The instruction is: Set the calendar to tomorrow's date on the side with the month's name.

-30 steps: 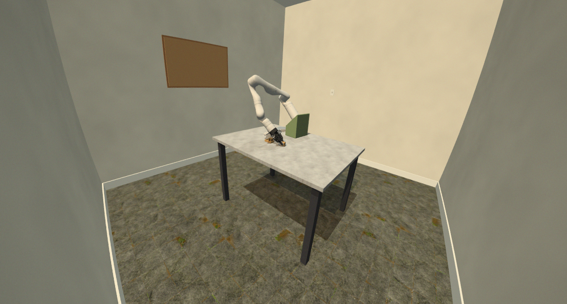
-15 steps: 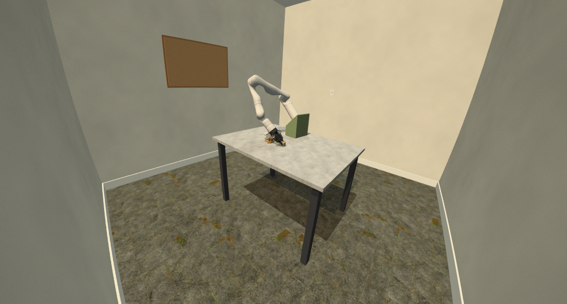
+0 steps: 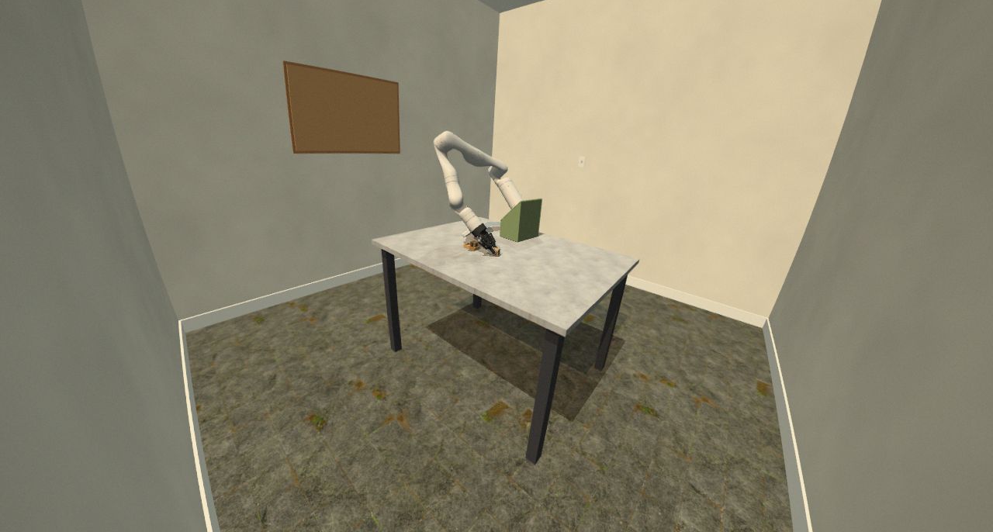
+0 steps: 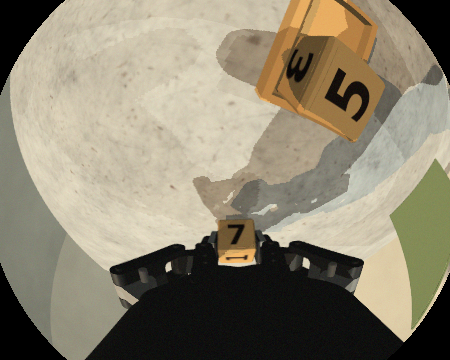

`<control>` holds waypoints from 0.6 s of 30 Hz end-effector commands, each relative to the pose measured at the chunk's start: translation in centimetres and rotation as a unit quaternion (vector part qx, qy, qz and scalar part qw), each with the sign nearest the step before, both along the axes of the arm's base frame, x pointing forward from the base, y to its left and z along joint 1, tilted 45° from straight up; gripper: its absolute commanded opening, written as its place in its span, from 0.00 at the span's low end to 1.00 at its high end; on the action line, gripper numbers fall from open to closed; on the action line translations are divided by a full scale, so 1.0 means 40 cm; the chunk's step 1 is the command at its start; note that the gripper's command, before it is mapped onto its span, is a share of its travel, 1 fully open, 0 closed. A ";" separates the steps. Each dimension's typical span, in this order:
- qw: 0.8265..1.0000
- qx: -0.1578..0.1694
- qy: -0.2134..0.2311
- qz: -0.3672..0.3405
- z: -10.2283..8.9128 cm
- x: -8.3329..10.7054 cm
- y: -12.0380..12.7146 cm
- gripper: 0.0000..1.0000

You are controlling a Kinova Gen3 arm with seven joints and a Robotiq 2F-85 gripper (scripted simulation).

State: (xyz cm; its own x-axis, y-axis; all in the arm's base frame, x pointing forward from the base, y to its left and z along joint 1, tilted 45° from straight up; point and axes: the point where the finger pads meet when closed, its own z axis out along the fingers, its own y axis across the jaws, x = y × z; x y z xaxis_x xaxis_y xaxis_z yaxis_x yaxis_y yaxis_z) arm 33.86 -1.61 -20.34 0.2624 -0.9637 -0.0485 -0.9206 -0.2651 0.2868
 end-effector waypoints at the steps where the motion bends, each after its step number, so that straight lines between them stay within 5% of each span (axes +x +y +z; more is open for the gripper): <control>1: 1.000 0.000 0.000 0.001 0.001 0.001 0.002 0.28; 18: 1.000 0.000 0.000 0.001 -0.003 0.001 -0.001 0.28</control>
State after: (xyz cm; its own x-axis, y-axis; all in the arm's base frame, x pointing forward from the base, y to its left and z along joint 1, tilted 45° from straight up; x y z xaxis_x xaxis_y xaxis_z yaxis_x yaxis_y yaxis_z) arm 33.88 -1.71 -20.45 0.2632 -0.9635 -0.0485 -0.9205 -0.2659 0.2862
